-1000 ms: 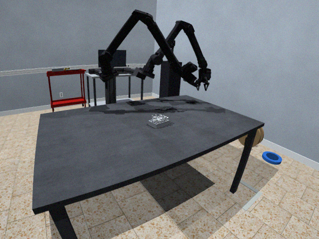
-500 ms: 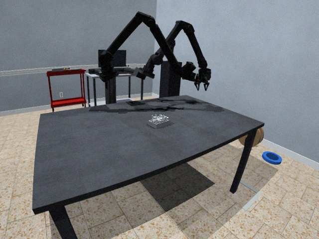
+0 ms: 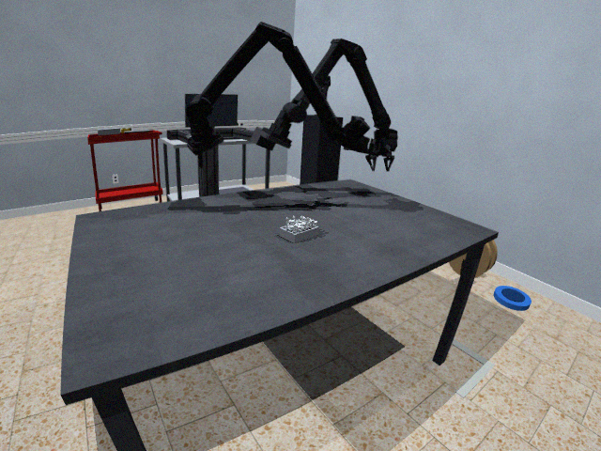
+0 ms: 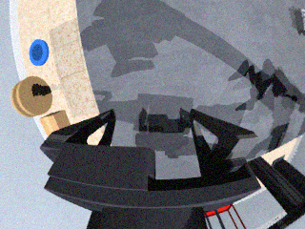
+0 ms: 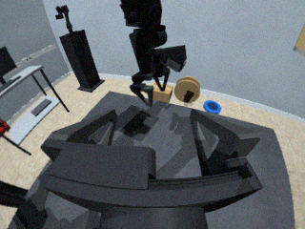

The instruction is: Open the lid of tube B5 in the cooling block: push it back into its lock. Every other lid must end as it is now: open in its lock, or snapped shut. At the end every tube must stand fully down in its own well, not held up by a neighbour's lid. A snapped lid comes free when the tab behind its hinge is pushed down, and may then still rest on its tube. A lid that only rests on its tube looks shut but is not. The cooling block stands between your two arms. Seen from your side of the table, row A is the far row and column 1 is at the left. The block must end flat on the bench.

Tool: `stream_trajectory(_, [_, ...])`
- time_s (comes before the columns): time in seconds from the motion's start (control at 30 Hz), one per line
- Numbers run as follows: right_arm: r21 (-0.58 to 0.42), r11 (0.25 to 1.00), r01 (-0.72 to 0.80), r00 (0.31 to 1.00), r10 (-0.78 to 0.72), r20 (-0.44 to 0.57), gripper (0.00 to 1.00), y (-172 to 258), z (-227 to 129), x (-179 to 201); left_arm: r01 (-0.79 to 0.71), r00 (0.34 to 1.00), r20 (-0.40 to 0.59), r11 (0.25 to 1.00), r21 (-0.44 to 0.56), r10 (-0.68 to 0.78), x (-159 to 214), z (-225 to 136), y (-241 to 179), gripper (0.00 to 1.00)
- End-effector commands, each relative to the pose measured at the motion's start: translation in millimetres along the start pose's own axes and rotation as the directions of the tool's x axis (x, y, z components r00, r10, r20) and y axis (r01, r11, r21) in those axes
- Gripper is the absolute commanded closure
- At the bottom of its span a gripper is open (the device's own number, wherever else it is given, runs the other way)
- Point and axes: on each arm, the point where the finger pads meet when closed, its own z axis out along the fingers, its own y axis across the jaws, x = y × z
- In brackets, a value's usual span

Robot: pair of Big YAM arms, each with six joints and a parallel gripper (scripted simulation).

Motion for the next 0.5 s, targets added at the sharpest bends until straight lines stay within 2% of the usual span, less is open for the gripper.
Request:
stream_trajectory(0.0, [0.066, 0.997, 0.043, 0.999, -0.044, 0.004, 0.0, -40, -44, -21, -0.03, 1.0, 0.0, 0.999, 0.035, 0.03, -37, 29, -9, 0.0])
stream_trajectory(0.07, [0.106, 0.994, 0.039, 0.999, -0.038, -0.014, 0.0, -60, -80, -24, -0.062, 0.998, -0.011, 0.996, 0.064, 0.063, -60, 47, -20, 0.0])
stream_trajectory(0.17, [0.108, 0.994, 0.031, 0.999, -0.029, -0.023, 0.0, -60, -89, -20, -0.079, 0.997, -0.017, 0.994, 0.077, 0.08, -71, 55, -26, 0.0])
stream_trajectory(0.27, [0.157, 0.987, 0.021, 0.999, -0.014, -0.044, 0.0, -80, -135, -22, -0.121, 0.992, -0.029, 0.988, 0.093, 0.124, -98, 71, -34, 0.0])
stream_trajectory(0.47, [0.243, 0.97, 0.001, 0.996, 0.019, -0.084, 0.0, -103, -223, -21, -0.222, 0.97, -0.06, 0.962, 0.155, 0.234, -160, 112, -78, 0.0])
